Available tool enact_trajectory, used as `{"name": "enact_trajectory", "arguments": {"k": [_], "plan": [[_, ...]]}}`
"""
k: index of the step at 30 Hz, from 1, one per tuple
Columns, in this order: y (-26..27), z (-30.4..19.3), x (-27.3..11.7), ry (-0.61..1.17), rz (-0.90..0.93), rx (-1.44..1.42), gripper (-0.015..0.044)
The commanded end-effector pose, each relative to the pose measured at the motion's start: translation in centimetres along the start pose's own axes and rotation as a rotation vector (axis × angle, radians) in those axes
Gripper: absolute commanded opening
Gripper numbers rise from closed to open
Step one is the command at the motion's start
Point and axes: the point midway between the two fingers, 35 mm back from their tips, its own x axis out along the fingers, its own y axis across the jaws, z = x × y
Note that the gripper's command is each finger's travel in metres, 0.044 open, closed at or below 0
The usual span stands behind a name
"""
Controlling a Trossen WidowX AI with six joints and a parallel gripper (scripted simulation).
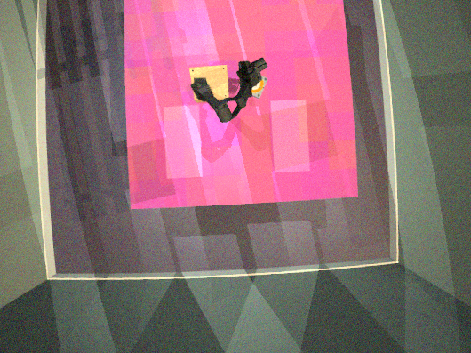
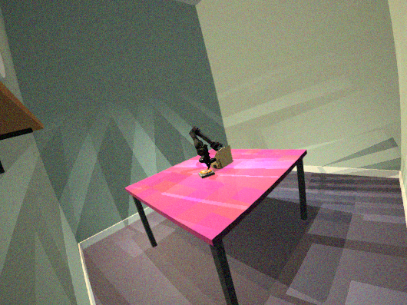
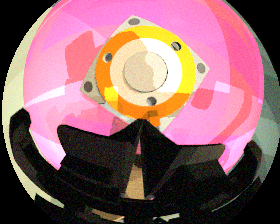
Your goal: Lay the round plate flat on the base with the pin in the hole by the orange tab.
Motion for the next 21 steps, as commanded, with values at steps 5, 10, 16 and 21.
{"name": "enact_trajectory", "arguments": {"k": [5,10,16,21], "plan": [[-1.3,0.4,-0.1,-0.006,-0.004,0.000,0.0000],[-2.1,0.7,-0.1,-0.006,-0.004,0.000,0.0000],[-2.8,1.2,-0.2,-0.006,-0.005,0.000,0.0000],[-3.3,1.7,-0.2,-0.006,-0.005,0.001,0.0000]]}}
